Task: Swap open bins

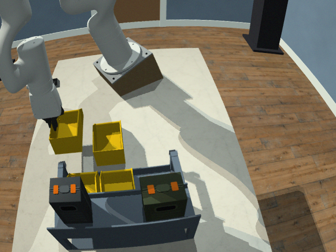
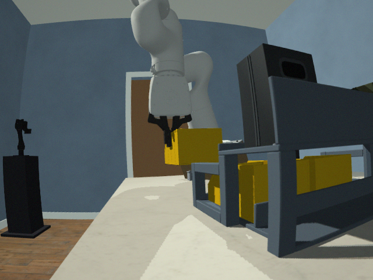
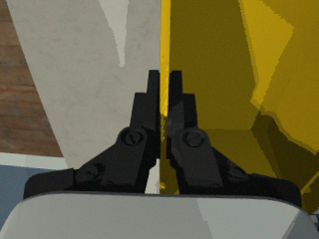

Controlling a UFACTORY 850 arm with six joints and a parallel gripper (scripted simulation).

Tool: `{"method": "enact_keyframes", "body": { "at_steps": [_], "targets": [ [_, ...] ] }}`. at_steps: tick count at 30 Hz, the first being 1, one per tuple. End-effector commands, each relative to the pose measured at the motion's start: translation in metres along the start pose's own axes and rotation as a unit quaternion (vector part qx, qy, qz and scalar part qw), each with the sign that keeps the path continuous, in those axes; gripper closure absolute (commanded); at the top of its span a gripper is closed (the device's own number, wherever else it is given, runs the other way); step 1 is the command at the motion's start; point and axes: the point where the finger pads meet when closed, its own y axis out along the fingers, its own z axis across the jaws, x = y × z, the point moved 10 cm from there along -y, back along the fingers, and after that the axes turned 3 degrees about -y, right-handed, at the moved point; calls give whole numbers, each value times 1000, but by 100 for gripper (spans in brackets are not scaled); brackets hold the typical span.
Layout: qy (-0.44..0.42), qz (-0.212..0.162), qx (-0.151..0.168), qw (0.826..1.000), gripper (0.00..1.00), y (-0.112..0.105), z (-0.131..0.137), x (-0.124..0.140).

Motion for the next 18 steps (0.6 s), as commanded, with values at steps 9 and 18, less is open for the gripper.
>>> {"method": "enact_keyframes", "body": {
  "at_steps": [9,18],
  "targets": [
    [0,-1,-1,1000,100,26,0,0],
    [0,-1,-1,1000,100,47,-1,0]
  ]
}}
